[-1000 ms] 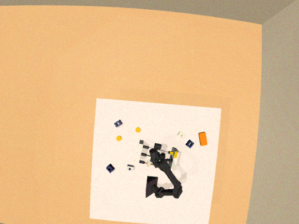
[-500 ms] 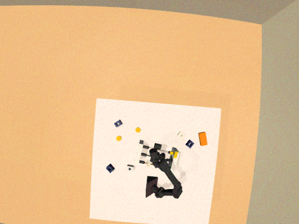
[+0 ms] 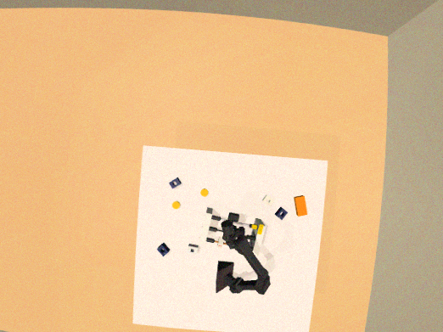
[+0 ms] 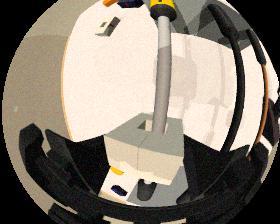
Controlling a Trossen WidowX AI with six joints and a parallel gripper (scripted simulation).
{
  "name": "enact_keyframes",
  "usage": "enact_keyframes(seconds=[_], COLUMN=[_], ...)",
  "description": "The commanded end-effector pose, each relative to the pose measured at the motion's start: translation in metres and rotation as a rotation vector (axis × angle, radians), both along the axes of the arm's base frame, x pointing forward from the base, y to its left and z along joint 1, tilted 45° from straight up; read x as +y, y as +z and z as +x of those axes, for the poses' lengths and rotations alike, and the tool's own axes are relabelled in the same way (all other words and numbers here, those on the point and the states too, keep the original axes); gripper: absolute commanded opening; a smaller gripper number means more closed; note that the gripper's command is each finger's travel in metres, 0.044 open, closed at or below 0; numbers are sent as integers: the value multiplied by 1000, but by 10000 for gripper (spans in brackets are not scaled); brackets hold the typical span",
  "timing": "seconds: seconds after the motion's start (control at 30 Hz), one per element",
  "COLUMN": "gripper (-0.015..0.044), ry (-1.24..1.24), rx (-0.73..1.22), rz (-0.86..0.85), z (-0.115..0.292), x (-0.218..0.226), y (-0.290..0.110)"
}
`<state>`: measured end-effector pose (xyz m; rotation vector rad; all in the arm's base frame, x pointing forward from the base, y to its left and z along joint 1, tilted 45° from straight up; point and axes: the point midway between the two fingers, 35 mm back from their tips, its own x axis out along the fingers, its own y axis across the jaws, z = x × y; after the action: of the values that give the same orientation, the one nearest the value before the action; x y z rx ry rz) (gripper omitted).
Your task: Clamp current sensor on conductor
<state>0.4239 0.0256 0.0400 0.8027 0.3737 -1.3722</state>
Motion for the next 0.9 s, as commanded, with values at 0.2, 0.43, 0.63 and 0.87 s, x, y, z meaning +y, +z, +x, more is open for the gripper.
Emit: enact_keyframes(seconds=[0.2, 0.43, 0.63, 0.87], gripper=[0, 0, 0, 158], ry=[0, 0, 0, 1], rx=[0, 0, 0, -4], rz=[0, 0, 0, 1], z=[-5, -6, -6, -4], x=[1, 1, -1, 1], y=[-1, -1, -4, -1])
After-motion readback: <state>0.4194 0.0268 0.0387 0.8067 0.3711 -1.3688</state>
